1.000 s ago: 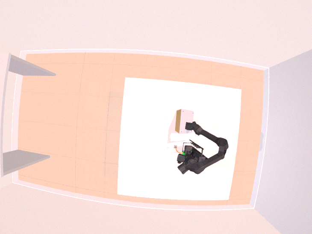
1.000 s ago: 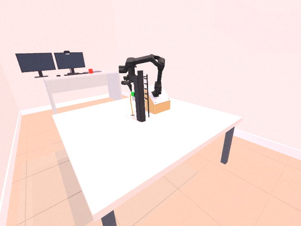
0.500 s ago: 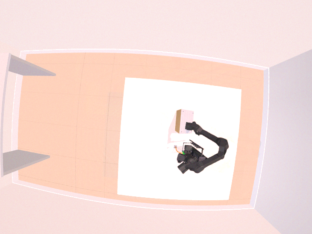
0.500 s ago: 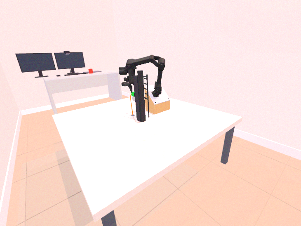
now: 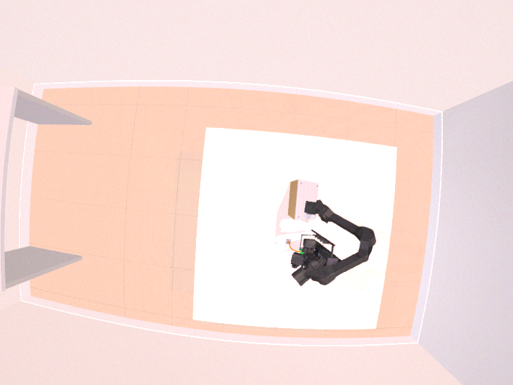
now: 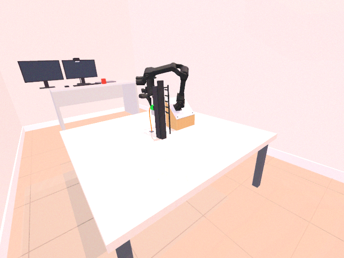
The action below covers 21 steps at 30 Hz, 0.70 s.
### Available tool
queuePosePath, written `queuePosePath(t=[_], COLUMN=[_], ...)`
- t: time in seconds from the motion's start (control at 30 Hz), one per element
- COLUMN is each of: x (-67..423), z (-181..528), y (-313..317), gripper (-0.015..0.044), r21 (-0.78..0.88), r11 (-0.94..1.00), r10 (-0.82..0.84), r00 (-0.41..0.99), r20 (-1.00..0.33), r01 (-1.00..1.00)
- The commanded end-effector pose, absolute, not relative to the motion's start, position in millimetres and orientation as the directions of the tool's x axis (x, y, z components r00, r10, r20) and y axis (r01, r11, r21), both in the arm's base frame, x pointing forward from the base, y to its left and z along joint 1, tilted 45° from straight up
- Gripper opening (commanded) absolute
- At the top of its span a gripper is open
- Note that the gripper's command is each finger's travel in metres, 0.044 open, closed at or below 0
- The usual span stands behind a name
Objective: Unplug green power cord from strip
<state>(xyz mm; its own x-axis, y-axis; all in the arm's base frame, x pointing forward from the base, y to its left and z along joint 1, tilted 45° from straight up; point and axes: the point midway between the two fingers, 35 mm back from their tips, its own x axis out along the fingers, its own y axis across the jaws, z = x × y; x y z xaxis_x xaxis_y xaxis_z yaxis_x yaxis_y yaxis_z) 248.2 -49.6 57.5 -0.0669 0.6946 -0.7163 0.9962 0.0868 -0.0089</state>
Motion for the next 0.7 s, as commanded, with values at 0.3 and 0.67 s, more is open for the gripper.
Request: queuePosePath(t=[0.3, 0.67], x=[251, 252], z=[44, 35], y=[-66, -77], gripper=[0.0, 0.0026], r21=[-0.007, -0.008], r11=[0.085, 0.083], r10=[0.691, 0.692], r00=[-0.064, -0.063], r20=[-0.72, -0.719], r01=[0.996, 0.997])
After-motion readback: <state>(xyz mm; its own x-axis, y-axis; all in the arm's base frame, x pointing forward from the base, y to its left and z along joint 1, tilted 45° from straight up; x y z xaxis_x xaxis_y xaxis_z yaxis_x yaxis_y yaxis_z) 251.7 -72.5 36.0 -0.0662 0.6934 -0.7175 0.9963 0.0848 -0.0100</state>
